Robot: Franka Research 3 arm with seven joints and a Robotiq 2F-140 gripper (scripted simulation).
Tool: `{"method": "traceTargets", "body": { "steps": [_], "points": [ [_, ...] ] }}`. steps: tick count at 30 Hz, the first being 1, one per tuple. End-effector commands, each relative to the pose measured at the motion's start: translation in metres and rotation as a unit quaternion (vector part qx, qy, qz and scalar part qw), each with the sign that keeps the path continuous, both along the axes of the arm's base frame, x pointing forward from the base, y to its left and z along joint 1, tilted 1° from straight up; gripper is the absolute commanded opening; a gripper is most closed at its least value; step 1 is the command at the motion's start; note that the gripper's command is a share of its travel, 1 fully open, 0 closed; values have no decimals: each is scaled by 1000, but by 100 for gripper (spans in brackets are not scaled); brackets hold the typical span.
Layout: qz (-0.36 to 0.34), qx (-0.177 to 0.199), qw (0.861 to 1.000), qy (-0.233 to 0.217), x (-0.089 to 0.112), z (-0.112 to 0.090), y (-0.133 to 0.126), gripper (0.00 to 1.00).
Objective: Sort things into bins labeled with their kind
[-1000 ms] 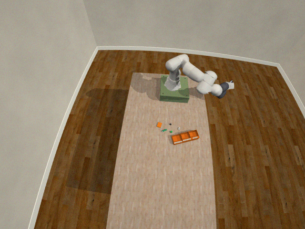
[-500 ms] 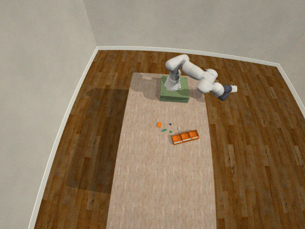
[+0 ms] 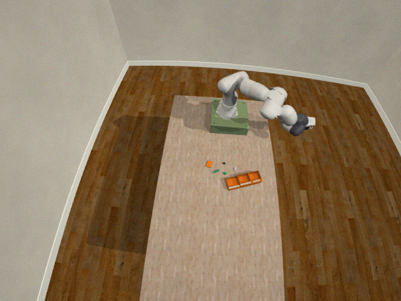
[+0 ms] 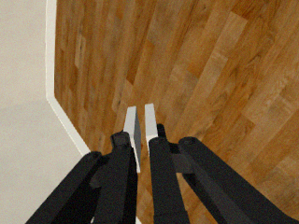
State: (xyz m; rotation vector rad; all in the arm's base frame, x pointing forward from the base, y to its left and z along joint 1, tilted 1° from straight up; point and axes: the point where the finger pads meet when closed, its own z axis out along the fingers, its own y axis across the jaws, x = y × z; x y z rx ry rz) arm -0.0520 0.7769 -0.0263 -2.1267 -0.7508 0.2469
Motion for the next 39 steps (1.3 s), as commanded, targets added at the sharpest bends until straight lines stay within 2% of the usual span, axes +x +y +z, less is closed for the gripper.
{"method": "traceTargets", "body": {
  "steps": [1,3,5,8,15,17,20,22,29,31,34,37,39],
  "points": [
    [-29,-9,1000,-7,30,-12,2,5],
    [-29,-9,1000,-7,43,-14,4,5],
    [-29,-9,1000,-7,43,-14,4,5],
    [-72,-36,995,-60,68,-17,5,5],
    [-72,-36,995,-60,125,-22,6,5],
    [-72,-36,995,-60,125,-22,6,5],
    [-116,-67,985,-109,150,-22,4,5],
    [-116,-67,985,-109,150,-22,4,5],
    [-116,-67,985,-109,208,-24,-1,5],
    [-116,-67,985,-109,208,-24,-1,5],
    [-160,-100,970,-152,233,-22,-6,5],
    [-160,-100,970,-152,257,-21,-11,5],
    [-160,-100,970,-152,257,-21,-11,5]
  ]
}}
